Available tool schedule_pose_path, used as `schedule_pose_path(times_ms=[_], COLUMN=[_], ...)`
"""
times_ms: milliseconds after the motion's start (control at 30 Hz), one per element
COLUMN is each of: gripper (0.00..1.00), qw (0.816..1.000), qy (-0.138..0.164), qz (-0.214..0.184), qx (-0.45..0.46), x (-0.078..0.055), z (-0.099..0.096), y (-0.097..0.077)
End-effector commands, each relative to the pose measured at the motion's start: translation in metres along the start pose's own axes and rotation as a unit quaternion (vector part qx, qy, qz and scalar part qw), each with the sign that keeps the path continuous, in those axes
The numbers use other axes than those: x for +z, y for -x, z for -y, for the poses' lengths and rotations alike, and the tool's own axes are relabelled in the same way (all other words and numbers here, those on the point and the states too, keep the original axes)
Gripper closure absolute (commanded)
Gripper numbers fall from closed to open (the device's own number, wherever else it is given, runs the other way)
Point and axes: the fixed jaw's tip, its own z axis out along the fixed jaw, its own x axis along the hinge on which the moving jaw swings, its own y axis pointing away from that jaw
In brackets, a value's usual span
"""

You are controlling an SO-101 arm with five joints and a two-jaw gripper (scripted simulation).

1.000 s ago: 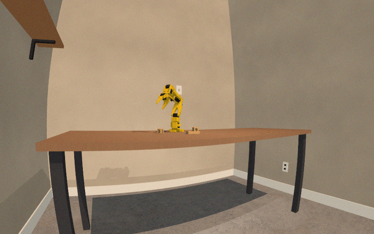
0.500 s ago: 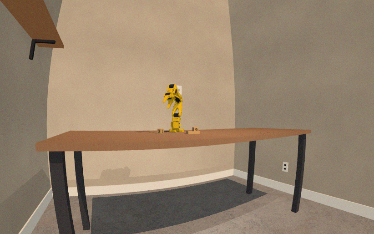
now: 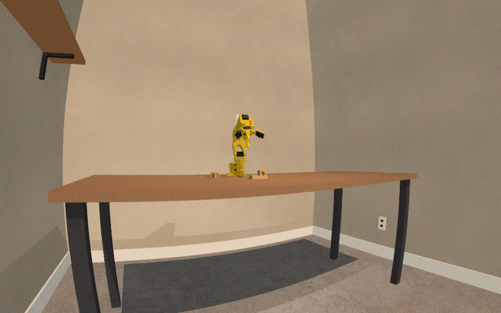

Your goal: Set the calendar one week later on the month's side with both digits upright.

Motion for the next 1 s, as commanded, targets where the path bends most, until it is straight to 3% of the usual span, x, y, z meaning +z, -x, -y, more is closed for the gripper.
schedule_pose_path(times_ms=[0, 267, 700, 833, 967], gripper=[0.65, 0.65, 0.65, 0.65, 0.65], qw=[0.999, 0.993, 0.991, 0.991, 0.990], qy=[-0.021, -0.009, -0.002, 0.021, 0.067], qz=[0.029, 0.075, 0.081, 0.071, 0.053], qx=[-0.025, -0.095, -0.107, -0.109, -0.112], x=[-0.004, -0.005, -0.004, 0.004, 0.018], z=[0.002, -0.014, -0.018, -0.021, -0.027], y=[0.019, 0.053, 0.058, 0.058, 0.057])
